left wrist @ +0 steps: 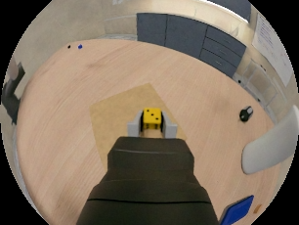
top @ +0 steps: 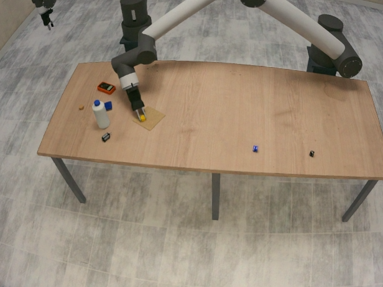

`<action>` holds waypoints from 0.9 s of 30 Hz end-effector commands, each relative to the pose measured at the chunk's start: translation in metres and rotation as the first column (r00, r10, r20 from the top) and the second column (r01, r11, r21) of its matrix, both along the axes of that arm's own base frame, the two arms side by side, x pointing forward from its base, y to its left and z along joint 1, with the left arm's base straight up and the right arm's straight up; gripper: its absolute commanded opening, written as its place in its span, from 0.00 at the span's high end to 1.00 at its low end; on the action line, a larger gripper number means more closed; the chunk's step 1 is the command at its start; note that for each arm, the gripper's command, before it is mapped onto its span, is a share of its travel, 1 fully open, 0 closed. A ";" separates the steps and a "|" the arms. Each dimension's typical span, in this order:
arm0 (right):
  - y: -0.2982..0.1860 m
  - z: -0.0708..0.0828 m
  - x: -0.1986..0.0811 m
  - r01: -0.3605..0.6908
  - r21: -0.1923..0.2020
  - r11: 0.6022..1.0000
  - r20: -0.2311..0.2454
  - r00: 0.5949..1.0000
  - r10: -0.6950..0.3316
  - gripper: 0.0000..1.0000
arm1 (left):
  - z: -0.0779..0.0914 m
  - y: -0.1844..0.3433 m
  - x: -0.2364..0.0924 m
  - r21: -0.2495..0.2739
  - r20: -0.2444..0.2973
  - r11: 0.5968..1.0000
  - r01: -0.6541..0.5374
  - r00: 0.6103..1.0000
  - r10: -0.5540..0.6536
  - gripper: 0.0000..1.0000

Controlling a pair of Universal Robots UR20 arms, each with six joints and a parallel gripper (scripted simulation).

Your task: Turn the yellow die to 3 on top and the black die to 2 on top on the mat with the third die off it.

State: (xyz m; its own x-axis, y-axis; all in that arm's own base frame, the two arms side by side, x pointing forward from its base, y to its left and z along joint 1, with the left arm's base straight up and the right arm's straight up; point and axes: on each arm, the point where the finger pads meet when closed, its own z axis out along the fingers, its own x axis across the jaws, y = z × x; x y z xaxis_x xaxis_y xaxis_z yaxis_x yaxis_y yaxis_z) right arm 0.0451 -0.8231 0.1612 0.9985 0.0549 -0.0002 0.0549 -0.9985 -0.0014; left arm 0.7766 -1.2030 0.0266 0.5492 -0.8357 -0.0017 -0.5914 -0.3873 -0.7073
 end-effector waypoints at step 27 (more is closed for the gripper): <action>-0.001 0.001 0.000 0.000 -0.001 1.000 0.000 1.000 0.000 0.00 | 0.002 -0.001 0.000 -0.002 0.001 1.000 0.000 1.000 0.000 0.21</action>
